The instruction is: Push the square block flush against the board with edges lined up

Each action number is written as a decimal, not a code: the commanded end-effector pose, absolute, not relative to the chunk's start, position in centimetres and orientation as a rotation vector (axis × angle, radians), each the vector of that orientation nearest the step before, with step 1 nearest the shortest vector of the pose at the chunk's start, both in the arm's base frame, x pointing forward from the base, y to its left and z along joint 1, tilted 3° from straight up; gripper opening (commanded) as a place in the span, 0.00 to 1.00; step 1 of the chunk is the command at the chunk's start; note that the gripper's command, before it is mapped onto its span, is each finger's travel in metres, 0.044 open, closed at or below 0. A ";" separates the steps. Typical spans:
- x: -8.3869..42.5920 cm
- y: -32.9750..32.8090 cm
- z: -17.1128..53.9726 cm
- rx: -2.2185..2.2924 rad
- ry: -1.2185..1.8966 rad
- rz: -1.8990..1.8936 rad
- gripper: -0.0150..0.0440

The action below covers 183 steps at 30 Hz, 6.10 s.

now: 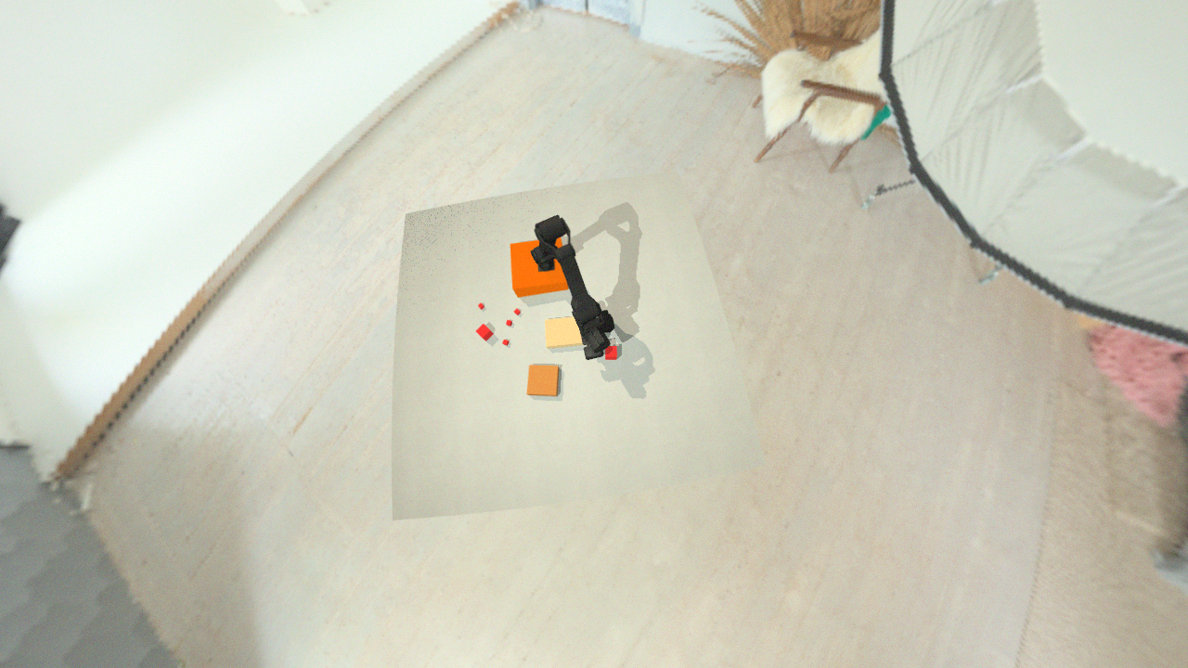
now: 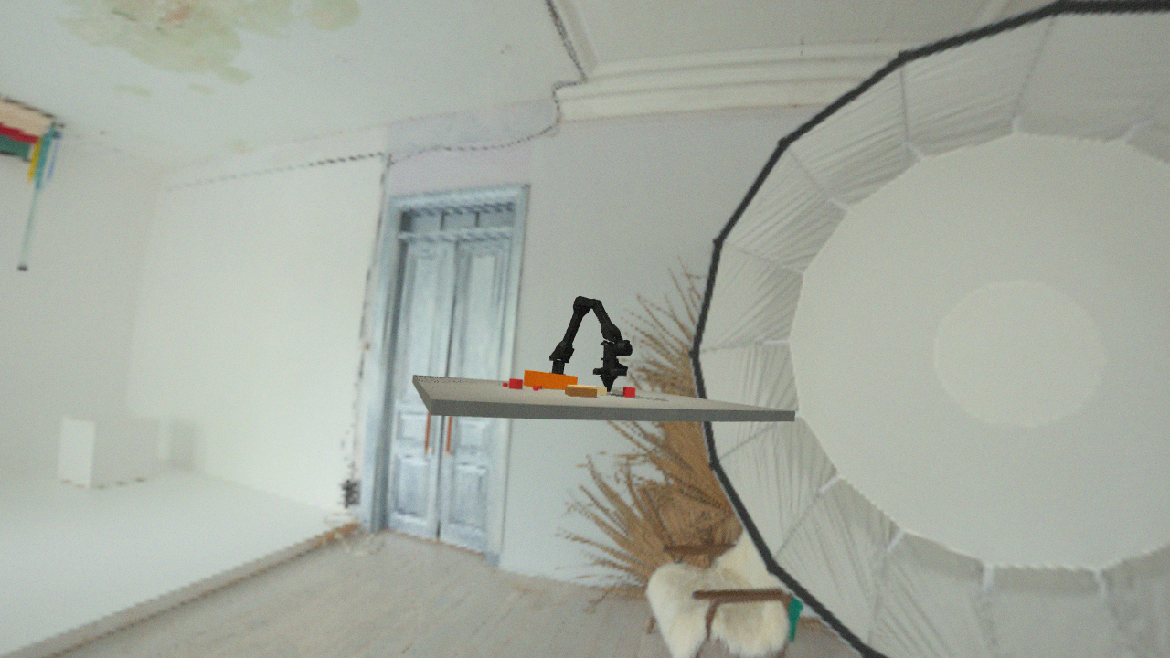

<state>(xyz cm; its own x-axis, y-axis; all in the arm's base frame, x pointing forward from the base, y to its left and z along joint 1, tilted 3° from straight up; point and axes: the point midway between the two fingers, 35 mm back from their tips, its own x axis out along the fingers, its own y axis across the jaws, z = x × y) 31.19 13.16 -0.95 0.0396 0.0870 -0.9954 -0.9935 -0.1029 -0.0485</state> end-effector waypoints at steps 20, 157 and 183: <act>31.2 9.3 -1.7 -1.246 1.097 1.289 0.25; 23.0 7.8 -1.9 0.143 1.556 -0.043 0.25; 19.9 8.4 -2.0 0.143 1.559 -0.043 0.25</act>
